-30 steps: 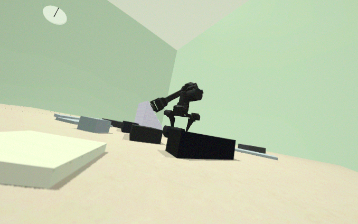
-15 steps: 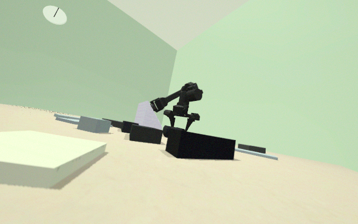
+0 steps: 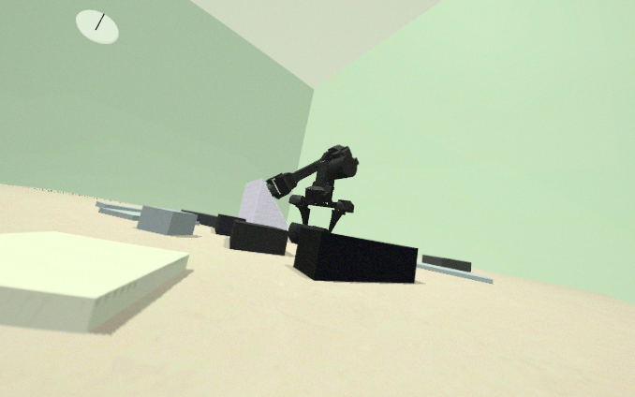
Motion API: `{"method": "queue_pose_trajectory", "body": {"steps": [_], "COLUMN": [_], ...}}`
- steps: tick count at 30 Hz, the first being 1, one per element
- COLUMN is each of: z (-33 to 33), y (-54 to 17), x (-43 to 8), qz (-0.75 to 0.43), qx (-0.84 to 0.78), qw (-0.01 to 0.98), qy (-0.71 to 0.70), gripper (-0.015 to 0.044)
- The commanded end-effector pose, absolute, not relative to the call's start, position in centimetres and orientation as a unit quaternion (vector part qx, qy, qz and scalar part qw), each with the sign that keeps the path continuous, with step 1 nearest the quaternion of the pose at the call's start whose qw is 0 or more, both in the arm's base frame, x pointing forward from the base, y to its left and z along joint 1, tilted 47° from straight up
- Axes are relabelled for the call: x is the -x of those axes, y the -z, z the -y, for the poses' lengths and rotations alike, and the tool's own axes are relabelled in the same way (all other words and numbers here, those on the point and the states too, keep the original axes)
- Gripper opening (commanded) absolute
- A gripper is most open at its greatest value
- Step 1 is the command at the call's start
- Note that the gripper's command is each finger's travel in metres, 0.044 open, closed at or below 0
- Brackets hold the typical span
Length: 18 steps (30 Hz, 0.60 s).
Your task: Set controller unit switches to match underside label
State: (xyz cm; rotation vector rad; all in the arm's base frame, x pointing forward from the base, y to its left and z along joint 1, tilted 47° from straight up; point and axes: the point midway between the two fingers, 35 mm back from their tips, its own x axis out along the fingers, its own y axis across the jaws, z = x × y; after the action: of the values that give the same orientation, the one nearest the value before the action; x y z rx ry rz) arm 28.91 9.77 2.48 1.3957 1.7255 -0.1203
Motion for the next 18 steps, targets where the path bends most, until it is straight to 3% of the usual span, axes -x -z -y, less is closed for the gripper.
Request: {"method": "queue_pose_trajectory", "body": {"steps": [1, 7, 18], "z": [-9.14, -8.8, -9.41], "y": [-1.92, -1.68, -2.13], "x": [-29.42, -29.64, -29.2], "qz": [-0.693, -0.693, -0.696], "qx": [-0.559, -0.559, -0.562], "qw": [0.452, 0.452, 0.445], "qy": [0.055, 0.055, 0.049], "gripper": [0.0, 0.0, 0.0289]}}
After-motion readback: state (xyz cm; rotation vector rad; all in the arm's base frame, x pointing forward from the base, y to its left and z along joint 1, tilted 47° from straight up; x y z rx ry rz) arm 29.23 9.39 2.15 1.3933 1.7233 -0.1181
